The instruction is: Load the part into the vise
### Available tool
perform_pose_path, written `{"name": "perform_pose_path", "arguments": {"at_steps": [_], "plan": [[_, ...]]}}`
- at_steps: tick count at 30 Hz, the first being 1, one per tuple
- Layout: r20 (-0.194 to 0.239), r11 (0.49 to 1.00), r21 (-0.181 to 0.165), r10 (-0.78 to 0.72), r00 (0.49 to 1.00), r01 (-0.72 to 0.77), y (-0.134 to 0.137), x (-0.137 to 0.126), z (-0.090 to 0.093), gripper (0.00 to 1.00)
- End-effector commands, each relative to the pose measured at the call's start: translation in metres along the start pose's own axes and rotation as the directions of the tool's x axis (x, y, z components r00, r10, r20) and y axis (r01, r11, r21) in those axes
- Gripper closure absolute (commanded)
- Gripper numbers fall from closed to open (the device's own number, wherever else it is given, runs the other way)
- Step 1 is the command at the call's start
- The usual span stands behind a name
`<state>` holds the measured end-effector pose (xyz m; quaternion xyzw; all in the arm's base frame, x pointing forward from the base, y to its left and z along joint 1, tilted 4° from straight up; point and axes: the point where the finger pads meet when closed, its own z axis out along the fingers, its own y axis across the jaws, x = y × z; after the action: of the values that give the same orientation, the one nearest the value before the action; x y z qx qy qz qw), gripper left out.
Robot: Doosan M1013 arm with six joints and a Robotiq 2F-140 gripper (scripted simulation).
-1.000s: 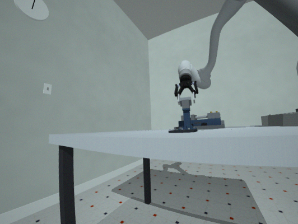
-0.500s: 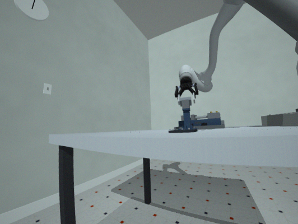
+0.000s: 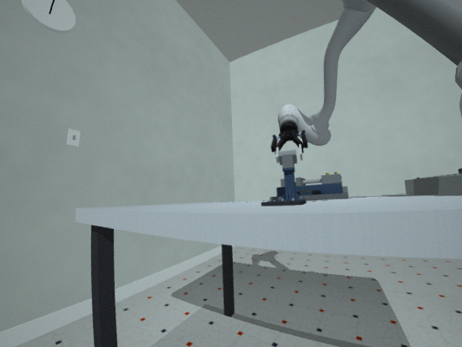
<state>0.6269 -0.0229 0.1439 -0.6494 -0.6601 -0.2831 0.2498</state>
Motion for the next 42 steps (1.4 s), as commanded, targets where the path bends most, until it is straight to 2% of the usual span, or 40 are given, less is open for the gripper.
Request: {"name": "perform_pose_path", "arguments": {"at_steps": [1, 16, 42], "plan": [[-0.021, 1.0, -0.007, -0.007, 1.0, 0.007, 0.004, 0.0018, -0.0025, 0.49], [-0.036, 1.0, -0.007, -0.007, 0.999, 0.007, 0.004, 0.0014, -0.0026, 0.49], [-0.037, 1.0, -0.007, -0.007, 0.999, 0.007, 0.004, 0.0014, -0.0026, 0.49]]}}
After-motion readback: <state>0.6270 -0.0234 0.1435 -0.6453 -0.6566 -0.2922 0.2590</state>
